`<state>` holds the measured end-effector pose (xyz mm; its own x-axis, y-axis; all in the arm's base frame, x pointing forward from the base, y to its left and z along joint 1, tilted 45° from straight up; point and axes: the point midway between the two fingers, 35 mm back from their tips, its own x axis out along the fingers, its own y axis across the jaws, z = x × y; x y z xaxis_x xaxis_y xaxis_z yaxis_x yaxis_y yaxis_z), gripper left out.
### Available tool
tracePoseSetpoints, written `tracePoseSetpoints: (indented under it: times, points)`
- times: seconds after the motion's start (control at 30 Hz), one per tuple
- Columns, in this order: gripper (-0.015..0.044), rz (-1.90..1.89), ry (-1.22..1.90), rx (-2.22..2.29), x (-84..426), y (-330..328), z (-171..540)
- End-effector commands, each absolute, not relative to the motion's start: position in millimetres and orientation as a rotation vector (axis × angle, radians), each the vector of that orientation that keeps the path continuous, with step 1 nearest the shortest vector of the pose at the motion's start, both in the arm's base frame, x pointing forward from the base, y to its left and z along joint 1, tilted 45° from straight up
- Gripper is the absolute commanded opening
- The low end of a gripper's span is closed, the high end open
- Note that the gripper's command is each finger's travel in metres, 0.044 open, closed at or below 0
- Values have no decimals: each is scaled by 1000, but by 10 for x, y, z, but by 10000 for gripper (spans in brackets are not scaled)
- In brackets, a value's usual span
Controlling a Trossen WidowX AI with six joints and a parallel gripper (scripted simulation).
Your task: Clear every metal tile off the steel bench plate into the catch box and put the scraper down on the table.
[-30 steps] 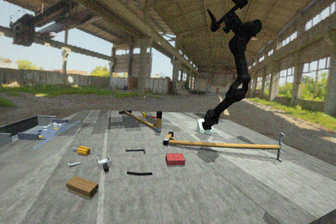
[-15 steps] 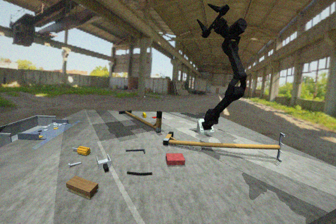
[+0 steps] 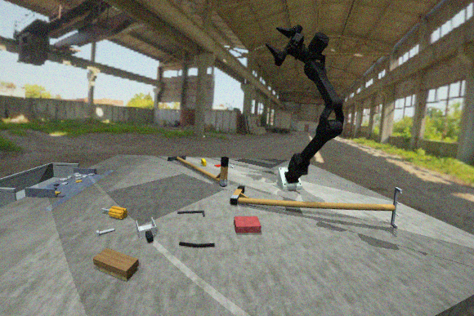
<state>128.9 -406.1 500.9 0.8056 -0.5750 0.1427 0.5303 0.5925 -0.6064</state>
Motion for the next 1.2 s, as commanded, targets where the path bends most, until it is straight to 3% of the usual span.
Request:
tracePoseSetpoints:
  times: [0.0, 0.57, 1.17]
  points:
    - [440, -644, 95, -543, 1310, -4187, 4726]
    - [440, -638, 218, -2, 1387, -4381, 3549]
    - [440, -633, 384, 558, 1438, -4146, 2327]
